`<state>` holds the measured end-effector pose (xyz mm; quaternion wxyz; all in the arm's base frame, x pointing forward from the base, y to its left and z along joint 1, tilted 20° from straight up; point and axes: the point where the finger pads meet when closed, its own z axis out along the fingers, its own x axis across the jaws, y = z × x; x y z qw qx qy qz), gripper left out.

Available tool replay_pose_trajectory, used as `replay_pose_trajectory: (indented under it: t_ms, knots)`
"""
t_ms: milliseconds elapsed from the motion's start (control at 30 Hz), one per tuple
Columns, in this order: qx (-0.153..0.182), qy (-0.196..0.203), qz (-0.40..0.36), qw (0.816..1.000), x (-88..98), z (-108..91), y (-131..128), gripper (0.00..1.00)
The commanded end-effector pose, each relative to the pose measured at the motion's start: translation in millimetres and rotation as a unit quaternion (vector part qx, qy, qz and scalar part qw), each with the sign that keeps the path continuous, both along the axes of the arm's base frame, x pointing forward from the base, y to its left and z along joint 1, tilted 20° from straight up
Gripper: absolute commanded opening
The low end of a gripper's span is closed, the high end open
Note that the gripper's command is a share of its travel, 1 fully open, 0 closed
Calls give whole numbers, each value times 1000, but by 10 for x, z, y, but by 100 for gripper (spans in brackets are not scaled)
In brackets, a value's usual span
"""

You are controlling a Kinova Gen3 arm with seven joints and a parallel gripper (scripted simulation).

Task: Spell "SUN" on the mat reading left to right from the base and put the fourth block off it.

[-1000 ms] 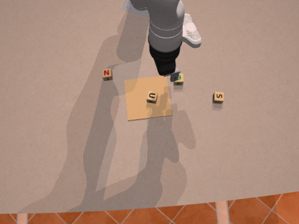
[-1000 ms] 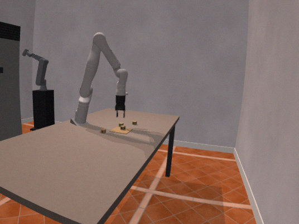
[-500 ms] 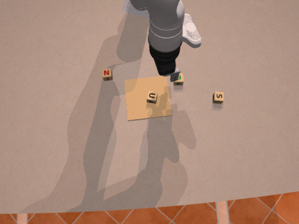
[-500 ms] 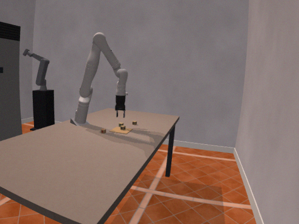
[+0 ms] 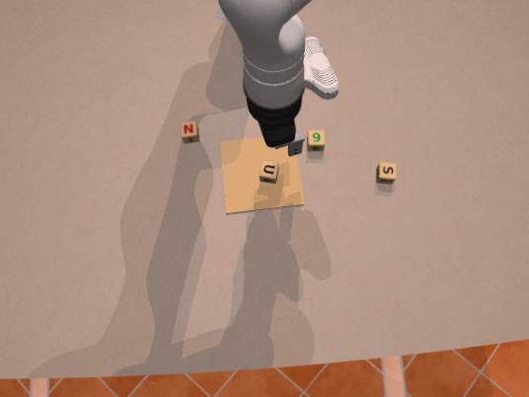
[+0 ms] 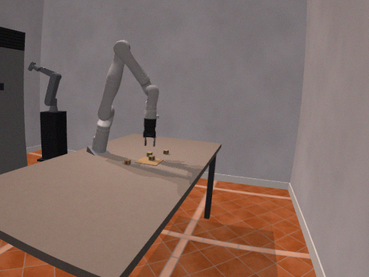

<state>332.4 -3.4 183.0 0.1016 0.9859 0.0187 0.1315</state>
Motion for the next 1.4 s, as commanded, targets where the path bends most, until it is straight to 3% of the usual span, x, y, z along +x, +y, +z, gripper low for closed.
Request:
replay_pose_trajectory:
  t_ms: [0,233,433,1367]
  knots:
    - [1,-5,-14,1000,81,74,-200,100]
    - [0,-8,-13,1000,186,208,-581,100]
    - [-1,-9,-12,1000,204,240,-674,100]
    - [-1,-9,-12,1000,206,244,-685,100]
